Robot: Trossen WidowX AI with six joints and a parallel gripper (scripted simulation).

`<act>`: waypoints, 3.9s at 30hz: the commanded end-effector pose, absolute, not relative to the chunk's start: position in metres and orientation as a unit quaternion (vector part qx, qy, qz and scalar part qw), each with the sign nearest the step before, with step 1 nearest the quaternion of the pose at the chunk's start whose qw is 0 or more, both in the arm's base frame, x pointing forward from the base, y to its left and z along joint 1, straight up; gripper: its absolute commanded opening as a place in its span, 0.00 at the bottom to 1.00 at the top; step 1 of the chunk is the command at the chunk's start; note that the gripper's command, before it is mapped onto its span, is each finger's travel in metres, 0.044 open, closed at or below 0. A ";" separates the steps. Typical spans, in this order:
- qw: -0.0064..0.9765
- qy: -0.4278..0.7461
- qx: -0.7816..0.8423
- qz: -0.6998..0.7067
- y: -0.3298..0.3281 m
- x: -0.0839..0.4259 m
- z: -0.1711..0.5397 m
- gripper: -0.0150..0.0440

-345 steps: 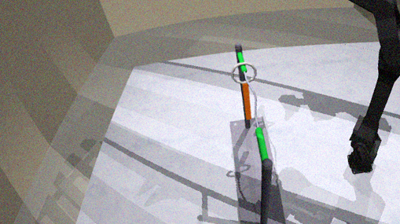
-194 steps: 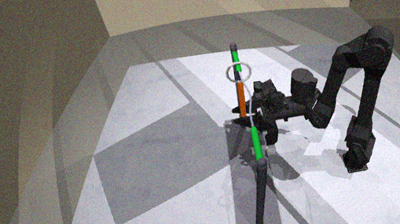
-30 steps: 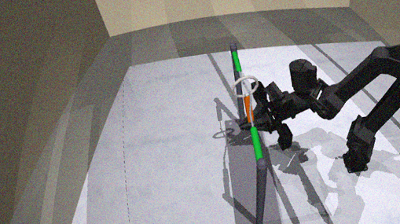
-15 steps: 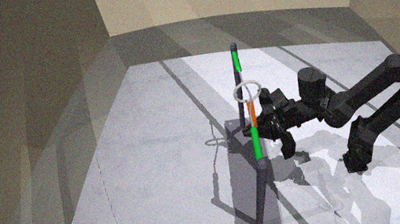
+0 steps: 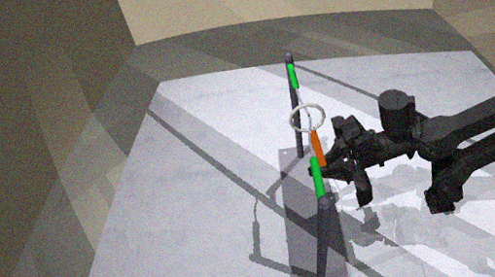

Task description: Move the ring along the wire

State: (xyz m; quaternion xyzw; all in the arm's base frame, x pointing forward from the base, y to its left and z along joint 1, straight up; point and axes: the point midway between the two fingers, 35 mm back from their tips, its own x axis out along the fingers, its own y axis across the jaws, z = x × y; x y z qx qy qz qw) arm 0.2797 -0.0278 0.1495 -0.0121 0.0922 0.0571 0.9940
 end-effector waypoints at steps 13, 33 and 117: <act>0.991 0.122 0.045 -0.004 0.003 0.270 0.154 0.00; 0.990 0.122 0.070 -0.028 0.034 0.271 0.158 0.00; 0.992 0.117 0.000 0.055 0.083 0.270 0.143 0.00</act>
